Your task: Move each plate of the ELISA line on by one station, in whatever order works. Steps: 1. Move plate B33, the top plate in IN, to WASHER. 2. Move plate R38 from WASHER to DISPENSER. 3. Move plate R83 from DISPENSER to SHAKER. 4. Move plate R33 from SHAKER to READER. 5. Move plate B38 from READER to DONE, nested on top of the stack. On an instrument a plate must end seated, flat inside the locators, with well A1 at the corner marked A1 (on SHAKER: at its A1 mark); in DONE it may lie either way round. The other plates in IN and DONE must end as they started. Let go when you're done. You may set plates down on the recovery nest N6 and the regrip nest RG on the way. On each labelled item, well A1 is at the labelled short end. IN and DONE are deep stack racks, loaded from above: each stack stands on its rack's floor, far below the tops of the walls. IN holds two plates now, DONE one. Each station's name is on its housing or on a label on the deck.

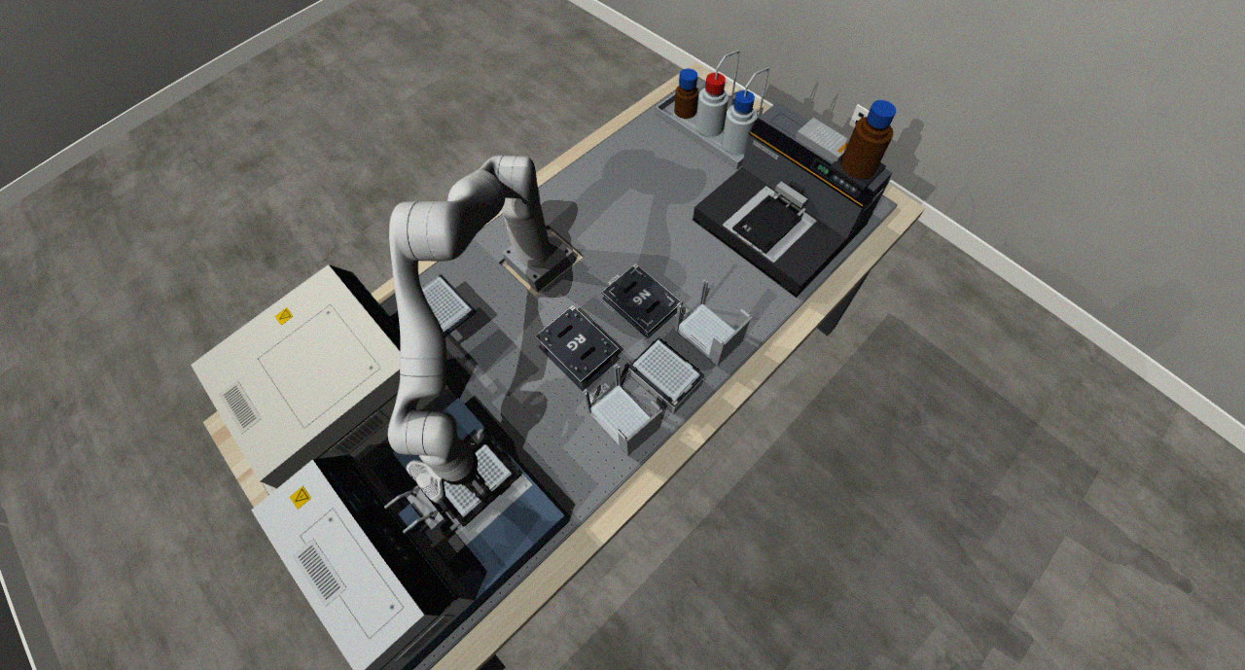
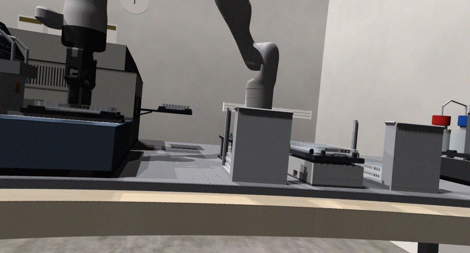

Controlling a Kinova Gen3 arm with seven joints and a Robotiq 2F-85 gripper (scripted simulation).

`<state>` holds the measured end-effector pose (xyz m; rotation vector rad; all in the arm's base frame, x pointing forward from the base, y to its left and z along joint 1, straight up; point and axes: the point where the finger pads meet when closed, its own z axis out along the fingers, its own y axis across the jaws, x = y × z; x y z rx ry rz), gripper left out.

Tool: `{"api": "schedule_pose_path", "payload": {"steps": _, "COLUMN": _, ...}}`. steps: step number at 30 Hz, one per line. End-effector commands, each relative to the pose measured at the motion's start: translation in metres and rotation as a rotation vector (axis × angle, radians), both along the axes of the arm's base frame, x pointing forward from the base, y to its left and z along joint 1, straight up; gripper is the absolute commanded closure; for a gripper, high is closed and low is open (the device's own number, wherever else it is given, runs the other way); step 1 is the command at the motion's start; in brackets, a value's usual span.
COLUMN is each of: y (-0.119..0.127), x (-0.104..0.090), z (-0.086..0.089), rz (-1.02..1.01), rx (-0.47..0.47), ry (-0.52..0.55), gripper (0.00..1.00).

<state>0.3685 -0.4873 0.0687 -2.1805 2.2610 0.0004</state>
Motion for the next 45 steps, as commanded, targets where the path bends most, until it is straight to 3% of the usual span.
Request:
{"api": "schedule_pose_path", "payload": {"steps": 1, "y": -0.0006, "x": 0.0004, "z": 0.0015, "rz": 0.000, "rx": -0.002, "ry": -0.002, "gripper": 0.06}}
{"api": "schedule_pose_path", "payload": {"steps": 45, "y": -0.0005, "x": 0.0004, "z": 0.0071, "rz": 0.000, "rx": -0.002, "ry": -0.002, "gripper": 0.06}}
